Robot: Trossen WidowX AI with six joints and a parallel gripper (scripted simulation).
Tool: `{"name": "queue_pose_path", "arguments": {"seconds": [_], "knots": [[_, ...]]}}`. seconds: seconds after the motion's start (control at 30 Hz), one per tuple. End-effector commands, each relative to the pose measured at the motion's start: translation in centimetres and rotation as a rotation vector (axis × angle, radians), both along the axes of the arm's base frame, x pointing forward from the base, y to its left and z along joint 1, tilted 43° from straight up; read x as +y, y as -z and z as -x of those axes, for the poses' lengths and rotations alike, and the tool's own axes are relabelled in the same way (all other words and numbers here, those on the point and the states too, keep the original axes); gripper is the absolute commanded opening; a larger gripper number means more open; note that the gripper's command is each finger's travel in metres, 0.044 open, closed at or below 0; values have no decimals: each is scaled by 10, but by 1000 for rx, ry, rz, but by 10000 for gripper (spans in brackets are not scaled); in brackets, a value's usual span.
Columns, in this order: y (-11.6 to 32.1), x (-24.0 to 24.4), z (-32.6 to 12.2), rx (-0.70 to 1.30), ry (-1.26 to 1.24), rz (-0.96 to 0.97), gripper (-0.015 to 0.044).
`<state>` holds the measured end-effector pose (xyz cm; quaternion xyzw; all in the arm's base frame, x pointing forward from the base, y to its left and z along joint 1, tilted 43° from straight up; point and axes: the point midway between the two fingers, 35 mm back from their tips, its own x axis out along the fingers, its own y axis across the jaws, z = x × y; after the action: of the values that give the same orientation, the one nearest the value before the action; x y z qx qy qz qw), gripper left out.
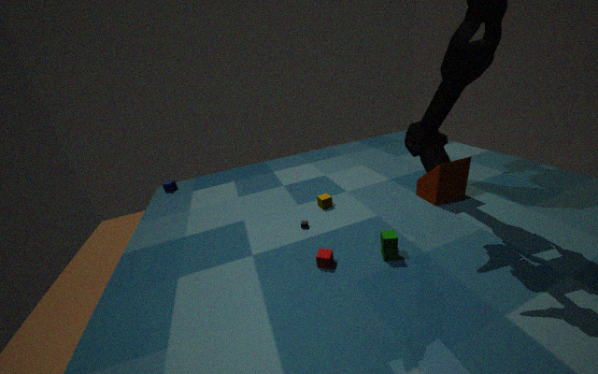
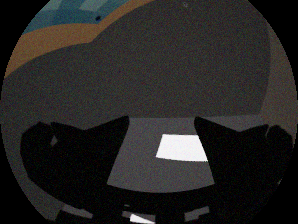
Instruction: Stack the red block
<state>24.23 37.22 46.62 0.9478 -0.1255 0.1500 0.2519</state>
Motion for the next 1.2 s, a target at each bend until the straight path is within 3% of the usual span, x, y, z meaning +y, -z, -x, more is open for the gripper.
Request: {"name": "queue_pose_path", "arguments": {"seconds": [0.0, 0.1, 0.3, 0.7, 0.93, 1.17], "knots": [[-1, 1, 2, -5, -5, 2, 426], [-17, 9, 29, -77, -75, -7, 440], [-79, -27, 85, -220, -258, -311, 440], [-177, -171, 158, -515, -559, -1000, 440], [-204, -271, 173, -631, -726, -1448, 440], [-204, -377, 151, -718, -820, -1917, 440]]}}
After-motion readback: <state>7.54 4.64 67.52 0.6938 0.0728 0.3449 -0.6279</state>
